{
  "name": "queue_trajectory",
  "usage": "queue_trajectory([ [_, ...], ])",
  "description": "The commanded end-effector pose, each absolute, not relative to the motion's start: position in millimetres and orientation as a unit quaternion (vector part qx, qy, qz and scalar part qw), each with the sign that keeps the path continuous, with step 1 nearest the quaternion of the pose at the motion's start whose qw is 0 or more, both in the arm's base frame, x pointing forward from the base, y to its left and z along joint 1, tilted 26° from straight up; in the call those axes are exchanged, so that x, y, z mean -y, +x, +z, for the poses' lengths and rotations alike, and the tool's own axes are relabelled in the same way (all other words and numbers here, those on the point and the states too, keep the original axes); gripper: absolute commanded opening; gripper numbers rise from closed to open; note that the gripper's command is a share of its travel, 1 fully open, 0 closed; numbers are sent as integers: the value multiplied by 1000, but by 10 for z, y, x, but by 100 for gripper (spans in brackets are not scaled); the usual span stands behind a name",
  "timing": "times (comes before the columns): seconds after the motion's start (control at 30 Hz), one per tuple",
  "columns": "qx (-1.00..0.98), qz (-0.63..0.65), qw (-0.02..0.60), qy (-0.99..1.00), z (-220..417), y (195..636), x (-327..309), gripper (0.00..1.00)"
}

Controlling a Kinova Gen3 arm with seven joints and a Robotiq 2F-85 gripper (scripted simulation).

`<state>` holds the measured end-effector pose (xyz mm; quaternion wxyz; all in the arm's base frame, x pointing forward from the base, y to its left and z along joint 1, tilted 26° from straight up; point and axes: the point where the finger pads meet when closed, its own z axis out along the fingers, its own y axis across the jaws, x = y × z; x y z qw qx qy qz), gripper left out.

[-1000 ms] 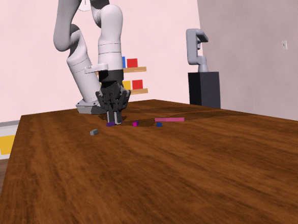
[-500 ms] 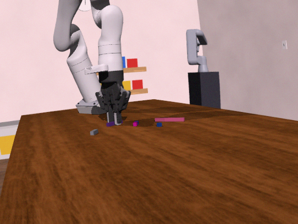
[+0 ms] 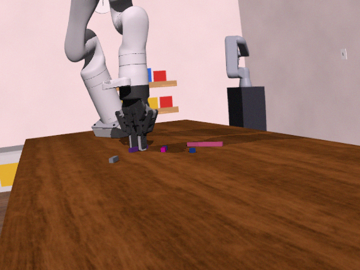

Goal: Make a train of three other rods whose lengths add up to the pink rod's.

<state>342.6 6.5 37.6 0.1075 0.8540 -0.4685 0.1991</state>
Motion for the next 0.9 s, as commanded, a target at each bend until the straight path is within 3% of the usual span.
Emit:
queue_trajectory([
  [0.0, 468, 199, 107, 854, 379, 3428, -68, 24],
  [0.33, 468, 199, 107, 854, 379, 3428, -68, 24],
  [0.37, 468, 199, 107, 854, 379, 3428, -68, 5],
  [0.87, 468, 199, 107, 854, 379, 3428, -68, 5],
])
